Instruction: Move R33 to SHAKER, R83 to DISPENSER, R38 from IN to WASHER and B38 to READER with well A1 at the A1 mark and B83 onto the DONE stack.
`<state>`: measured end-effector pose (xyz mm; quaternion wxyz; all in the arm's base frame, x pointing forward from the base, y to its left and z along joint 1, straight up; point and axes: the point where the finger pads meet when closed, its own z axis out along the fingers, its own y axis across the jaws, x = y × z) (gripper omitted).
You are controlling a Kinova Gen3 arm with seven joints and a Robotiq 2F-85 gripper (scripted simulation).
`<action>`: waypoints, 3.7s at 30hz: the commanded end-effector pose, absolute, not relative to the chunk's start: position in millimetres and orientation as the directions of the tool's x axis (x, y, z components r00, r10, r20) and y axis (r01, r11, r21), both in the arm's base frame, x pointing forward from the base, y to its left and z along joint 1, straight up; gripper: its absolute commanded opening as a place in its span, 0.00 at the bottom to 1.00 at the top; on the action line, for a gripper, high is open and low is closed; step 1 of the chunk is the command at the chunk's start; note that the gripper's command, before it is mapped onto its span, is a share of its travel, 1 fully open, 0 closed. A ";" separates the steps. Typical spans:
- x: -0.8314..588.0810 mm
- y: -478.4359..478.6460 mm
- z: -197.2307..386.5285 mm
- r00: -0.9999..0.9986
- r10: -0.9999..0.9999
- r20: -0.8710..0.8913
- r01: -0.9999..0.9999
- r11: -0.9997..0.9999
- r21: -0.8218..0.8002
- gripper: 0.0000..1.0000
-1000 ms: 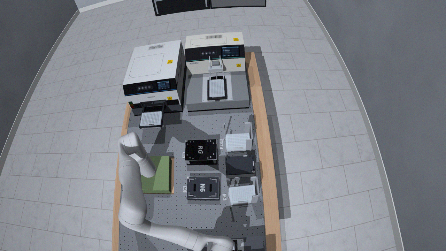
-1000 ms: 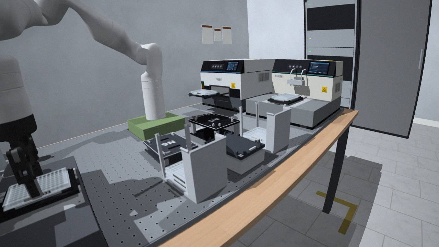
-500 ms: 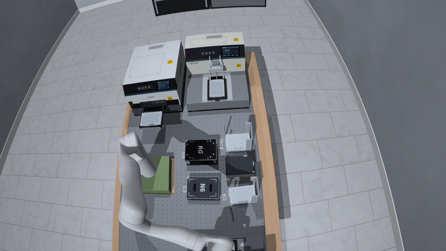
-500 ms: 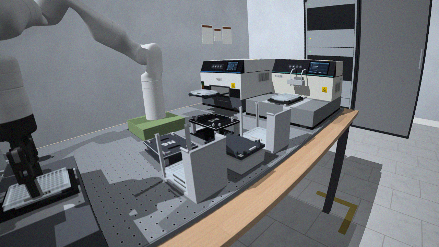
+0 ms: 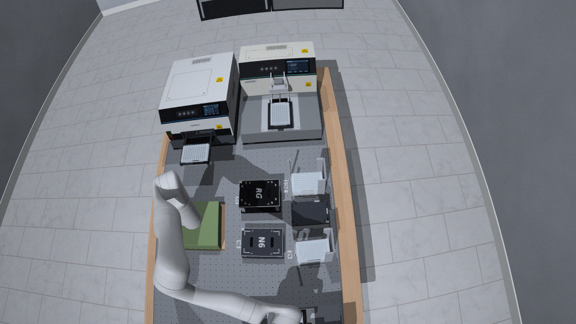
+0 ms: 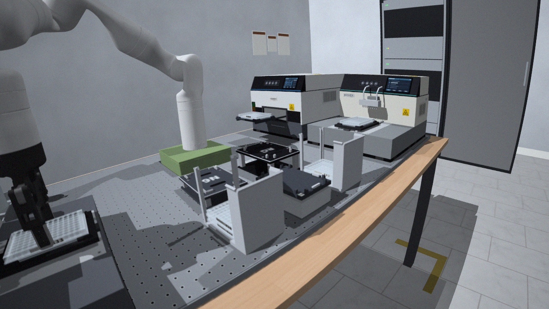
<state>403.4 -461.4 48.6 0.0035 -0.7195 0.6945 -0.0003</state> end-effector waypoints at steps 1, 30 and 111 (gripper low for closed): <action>403.8 -461.1 48.1 0.034 -0.999 -0.004 -0.999 -0.034 -0.006 0.94; 403.8 -461.1 48.1 0.034 -0.999 -0.004 -0.999 -0.034 -0.006 0.94; 403.7 -461.1 60.1 0.034 -0.999 -0.004 -0.999 -0.034 -0.006 0.94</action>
